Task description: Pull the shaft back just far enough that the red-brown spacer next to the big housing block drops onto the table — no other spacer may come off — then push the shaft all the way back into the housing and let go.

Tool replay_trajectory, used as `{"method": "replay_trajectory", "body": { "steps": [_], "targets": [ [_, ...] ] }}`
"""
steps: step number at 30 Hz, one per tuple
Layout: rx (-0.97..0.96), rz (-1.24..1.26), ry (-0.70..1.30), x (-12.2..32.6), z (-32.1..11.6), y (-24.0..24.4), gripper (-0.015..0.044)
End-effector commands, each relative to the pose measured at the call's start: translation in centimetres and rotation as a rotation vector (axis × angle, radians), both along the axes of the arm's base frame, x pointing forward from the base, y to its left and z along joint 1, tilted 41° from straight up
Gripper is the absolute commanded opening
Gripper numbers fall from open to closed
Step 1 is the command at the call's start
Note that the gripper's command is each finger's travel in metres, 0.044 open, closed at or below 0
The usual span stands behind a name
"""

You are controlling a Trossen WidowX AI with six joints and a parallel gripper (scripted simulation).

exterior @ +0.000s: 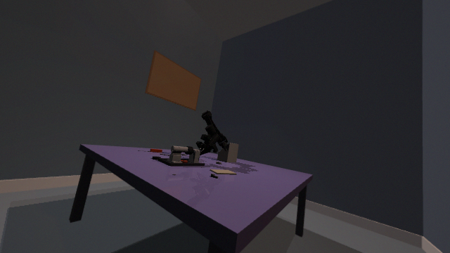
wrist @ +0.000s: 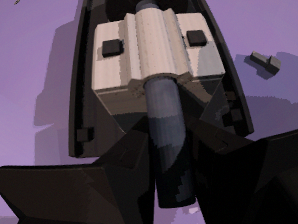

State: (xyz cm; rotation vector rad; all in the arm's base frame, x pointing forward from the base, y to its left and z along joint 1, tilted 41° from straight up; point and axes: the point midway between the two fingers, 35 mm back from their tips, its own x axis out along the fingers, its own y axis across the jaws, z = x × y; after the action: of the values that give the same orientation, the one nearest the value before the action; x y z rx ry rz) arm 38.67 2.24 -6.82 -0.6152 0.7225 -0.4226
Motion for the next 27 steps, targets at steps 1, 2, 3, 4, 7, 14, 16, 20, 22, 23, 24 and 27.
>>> {"method": "replay_trajectory", "body": {
  "steps": [1, 2, 3, 4, 7, 14, 16, 20, 22, 23, 24, 27],
  "targets": [
    [-0.001, 0.000, -0.003, 0.26, 0.09, -0.01, 0.0000],
    [-0.001, 0.000, -0.003, 0.29, 0.10, -0.02, 0.0000],
    [-0.001, 0.000, -0.003, 0.32, 0.10, -0.02, 0.0000],
    [-0.001, 0.000, -0.003, 0.34, 0.10, -0.02, 0.0000],
    [-0.001, 0.000, -0.003, 0.43, 0.11, -0.04, 0.0000],
    [-0.001, 0.000, -0.003, 0.54, 0.13, -0.07, 0.0000],
    [-0.003, 0.000, 0.002, 0.15, 0.00, 0.00, 0.0026],
    [-0.003, 0.000, 0.002, 0.15, 0.00, 0.00, 0.0131],
    [-0.003, 0.000, 0.002, 0.15, 0.00, 0.00, 0.0184],
    [-0.003, 0.000, 0.002, 0.15, 0.00, 0.00, 0.0210],
    [-0.003, 0.000, 0.002, 0.15, 0.00, 0.00, 0.0236],
    [-0.003, 0.000, 0.002, 0.15, 0.00, 0.00, 0.0315]
  ]
}}
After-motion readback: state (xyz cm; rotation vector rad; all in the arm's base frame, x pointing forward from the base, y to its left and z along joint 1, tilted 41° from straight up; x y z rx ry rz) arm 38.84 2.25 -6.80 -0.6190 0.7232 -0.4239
